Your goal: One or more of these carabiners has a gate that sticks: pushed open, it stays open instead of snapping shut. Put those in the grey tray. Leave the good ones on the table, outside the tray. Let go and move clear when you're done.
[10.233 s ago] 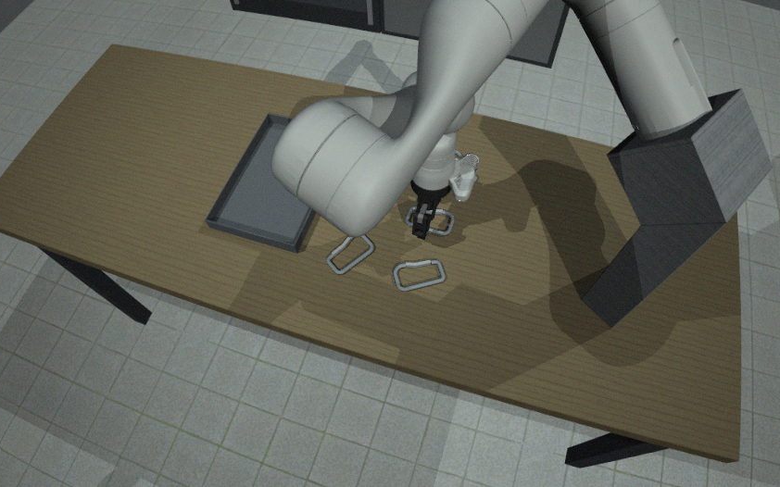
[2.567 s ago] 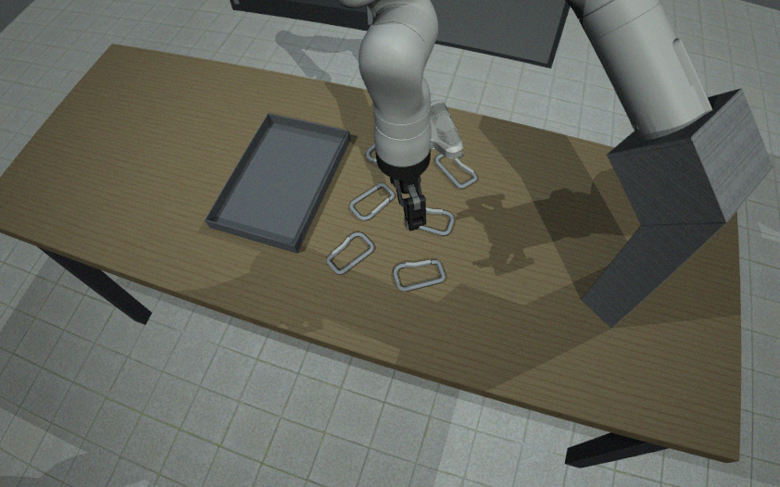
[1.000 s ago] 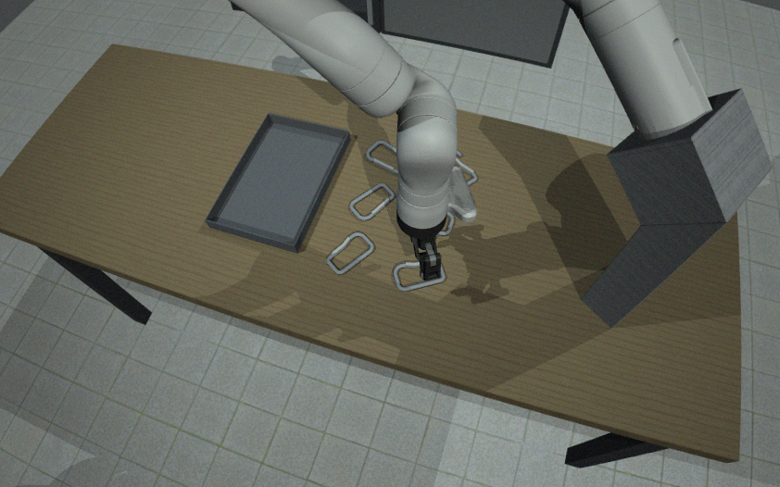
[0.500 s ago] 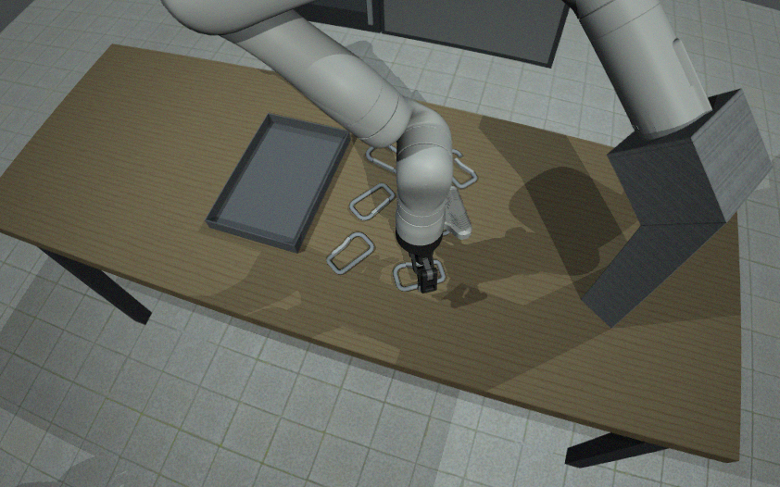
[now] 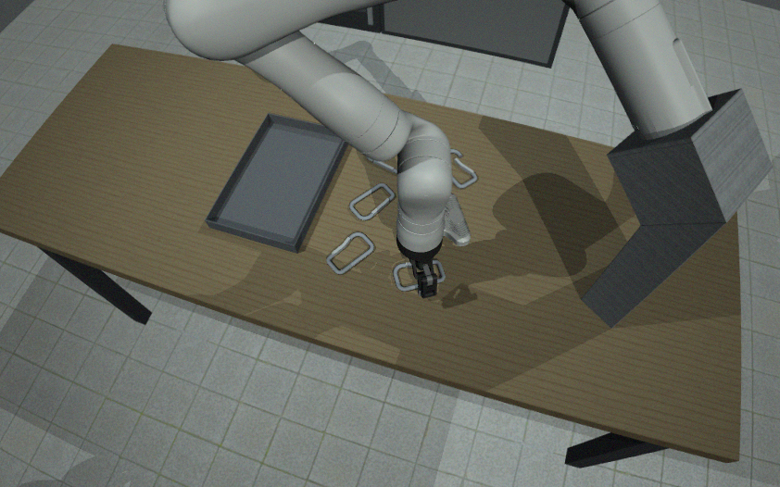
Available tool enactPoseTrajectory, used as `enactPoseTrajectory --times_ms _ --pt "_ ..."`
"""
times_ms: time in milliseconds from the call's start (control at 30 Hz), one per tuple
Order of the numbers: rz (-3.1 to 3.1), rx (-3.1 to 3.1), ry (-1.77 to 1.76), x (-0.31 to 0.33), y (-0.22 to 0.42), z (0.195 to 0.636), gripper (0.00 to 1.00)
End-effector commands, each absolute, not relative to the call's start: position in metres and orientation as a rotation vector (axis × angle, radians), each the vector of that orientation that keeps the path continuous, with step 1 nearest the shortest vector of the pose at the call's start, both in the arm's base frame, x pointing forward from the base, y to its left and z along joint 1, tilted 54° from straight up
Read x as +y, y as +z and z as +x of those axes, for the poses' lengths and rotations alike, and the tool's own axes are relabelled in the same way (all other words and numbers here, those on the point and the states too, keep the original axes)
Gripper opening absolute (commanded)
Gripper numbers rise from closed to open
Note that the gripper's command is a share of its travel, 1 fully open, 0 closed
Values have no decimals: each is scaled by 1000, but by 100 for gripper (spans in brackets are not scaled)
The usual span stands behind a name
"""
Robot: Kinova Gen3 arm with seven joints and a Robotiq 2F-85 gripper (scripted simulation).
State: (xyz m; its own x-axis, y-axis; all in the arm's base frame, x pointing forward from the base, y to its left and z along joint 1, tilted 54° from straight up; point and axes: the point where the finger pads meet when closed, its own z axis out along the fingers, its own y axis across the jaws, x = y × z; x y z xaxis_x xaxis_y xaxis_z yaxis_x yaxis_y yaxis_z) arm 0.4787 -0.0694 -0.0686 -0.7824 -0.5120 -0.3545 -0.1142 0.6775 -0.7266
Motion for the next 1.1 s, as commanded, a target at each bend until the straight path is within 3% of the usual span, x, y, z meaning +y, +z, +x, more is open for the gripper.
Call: enactPoseTrajectory --times_ms 0,700,733,1067 --pt "-480 2347 -968 -71 -69 478 100" --pt "-480 2347 -969 -75 -73 481 100" --pt "-480 2347 -969 -75 -73 481 75" --pt "-480 2347 -969 -75 -73 481 75"
